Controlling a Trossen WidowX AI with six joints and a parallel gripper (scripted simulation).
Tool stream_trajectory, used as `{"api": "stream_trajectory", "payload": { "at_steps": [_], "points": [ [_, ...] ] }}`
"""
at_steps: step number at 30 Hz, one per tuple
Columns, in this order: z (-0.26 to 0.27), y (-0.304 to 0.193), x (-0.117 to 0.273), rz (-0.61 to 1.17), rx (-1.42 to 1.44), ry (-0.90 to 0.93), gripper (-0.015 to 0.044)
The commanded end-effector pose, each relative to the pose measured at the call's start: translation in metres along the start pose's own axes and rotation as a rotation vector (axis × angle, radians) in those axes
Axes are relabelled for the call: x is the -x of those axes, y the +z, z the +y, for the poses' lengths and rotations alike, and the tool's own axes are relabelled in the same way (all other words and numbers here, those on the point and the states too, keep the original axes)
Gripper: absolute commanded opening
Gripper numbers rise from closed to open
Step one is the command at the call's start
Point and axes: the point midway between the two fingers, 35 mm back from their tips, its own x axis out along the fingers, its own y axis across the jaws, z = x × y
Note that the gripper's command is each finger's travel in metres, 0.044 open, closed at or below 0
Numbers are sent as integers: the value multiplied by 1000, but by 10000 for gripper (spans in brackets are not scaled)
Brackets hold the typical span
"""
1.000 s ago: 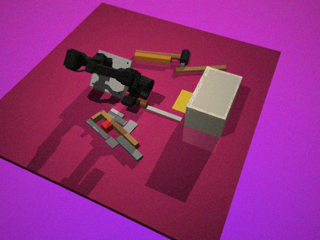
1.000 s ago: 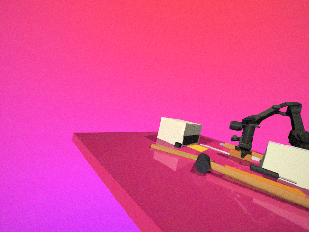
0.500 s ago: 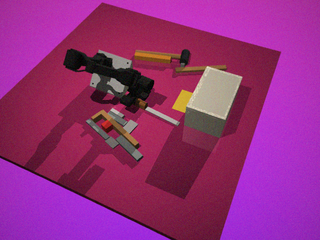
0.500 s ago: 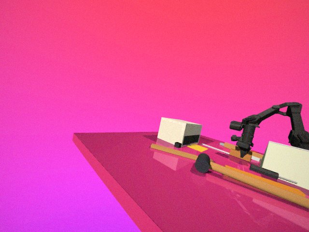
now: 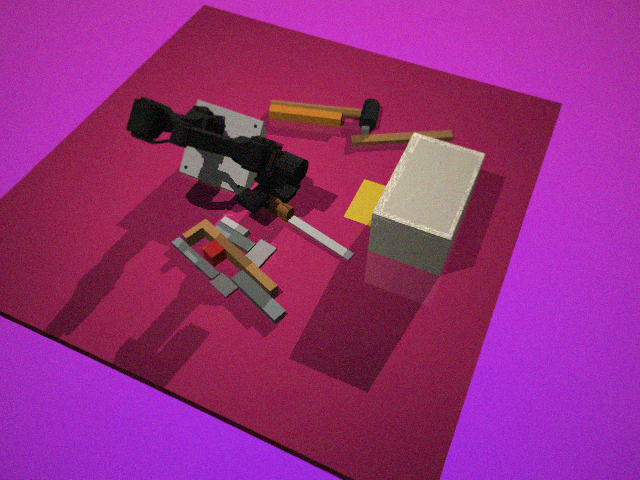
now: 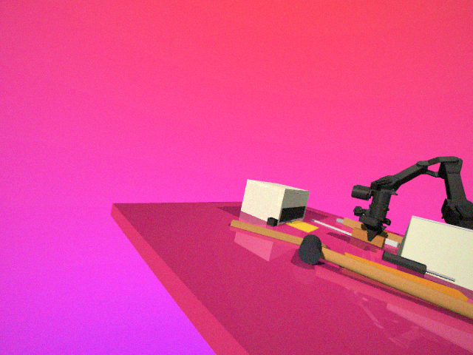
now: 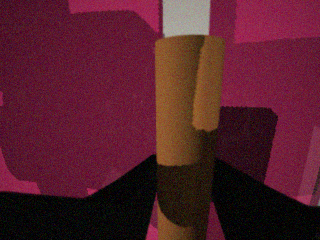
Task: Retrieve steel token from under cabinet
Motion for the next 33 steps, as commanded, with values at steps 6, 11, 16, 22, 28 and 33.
{"api": "stream_trajectory", "payload": {
  "at_steps": [6,11,16,22,28,33],
  "points": [
    [-1,1,1,-4,-82,-2,0],
    [-1,1,1,-4,-122,-2,0],
    [-2,1,1,-4,-162,-2,0],
    [-2,0,1,-4,-210,-2,0],
    [-2,0,1,-4,-257,-2,0],
    [-2,0,1,-4,-297,-2,0]
  ]
}}
